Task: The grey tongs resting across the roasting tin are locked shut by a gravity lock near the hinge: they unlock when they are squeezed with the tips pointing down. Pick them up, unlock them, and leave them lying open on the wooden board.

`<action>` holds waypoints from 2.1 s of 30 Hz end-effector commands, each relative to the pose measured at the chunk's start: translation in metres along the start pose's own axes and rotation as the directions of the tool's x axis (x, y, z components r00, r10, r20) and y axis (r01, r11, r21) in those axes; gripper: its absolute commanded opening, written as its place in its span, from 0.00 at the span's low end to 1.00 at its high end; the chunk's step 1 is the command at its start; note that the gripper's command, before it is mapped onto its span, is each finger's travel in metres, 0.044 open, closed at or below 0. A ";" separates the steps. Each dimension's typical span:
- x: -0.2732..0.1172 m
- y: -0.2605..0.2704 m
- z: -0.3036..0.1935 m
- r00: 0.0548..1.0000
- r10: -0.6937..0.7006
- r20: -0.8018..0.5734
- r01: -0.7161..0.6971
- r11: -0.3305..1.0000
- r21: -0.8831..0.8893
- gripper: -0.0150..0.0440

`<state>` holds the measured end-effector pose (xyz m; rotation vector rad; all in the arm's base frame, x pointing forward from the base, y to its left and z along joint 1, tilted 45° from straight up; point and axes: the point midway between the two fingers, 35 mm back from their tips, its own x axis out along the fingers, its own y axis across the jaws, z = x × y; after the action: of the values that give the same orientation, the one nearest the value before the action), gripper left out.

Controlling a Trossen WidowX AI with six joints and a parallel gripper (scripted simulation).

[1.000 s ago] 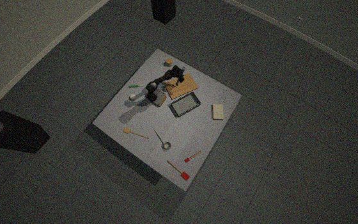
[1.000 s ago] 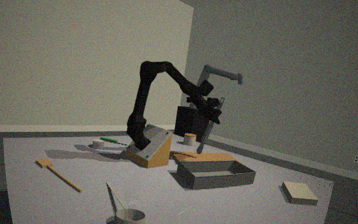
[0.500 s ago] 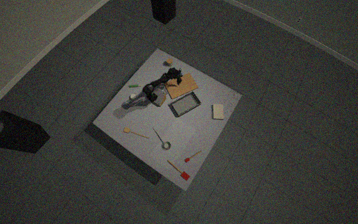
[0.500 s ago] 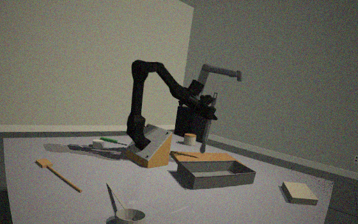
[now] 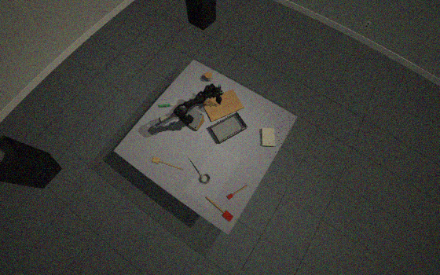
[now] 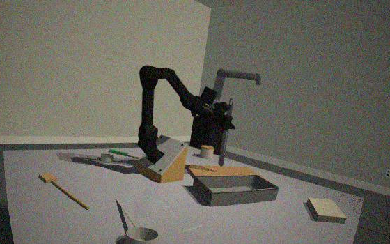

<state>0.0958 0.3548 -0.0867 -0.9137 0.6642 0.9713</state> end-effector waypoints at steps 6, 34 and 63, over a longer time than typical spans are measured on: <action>-0.001 -0.001 0.002 1.000 -0.004 0.009 0.004 1.000 -0.002 0.00; 0.010 0.002 0.002 0.998 0.002 -0.057 -0.002 1.000 -0.005 0.00; 0.054 0.011 -0.008 0.913 0.021 -0.408 -0.027 1.000 -0.007 0.00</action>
<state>0.1070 0.3699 -0.1343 -1.1272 0.9911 0.8268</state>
